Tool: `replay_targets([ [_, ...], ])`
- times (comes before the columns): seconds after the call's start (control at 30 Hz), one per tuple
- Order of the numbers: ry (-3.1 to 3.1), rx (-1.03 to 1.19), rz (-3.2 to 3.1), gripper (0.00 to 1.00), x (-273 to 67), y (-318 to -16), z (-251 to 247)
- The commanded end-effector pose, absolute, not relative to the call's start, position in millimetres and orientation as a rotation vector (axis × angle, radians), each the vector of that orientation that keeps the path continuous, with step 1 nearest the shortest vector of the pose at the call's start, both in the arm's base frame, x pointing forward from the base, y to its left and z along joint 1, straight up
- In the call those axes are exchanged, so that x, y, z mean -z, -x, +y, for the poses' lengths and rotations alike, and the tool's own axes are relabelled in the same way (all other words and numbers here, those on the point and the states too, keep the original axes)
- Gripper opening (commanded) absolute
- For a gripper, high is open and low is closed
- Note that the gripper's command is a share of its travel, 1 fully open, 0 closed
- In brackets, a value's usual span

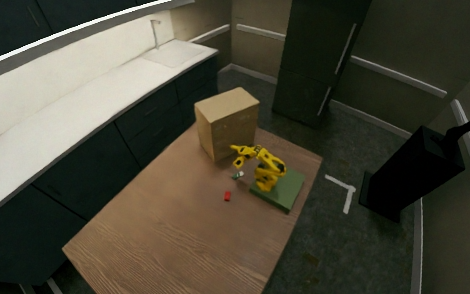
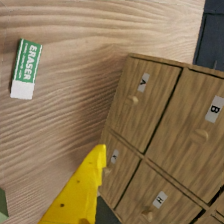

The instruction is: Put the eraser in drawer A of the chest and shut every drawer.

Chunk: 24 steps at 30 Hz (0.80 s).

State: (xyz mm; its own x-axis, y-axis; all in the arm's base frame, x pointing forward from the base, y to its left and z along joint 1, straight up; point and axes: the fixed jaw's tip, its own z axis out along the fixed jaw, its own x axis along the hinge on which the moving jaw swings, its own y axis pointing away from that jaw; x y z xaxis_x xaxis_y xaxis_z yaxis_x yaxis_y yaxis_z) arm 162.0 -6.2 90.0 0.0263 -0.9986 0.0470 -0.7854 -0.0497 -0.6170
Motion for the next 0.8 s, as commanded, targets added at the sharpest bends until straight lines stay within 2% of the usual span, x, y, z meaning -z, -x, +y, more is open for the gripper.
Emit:
replay_targets([
  [0.0, 1.980, 0.727, 1.694, 0.50, -94.2, -164.3, -4.8],
  [0.77, 2.427, 0.879, 1.191, 0.50, -95.2, -165.5, -5.8],
])
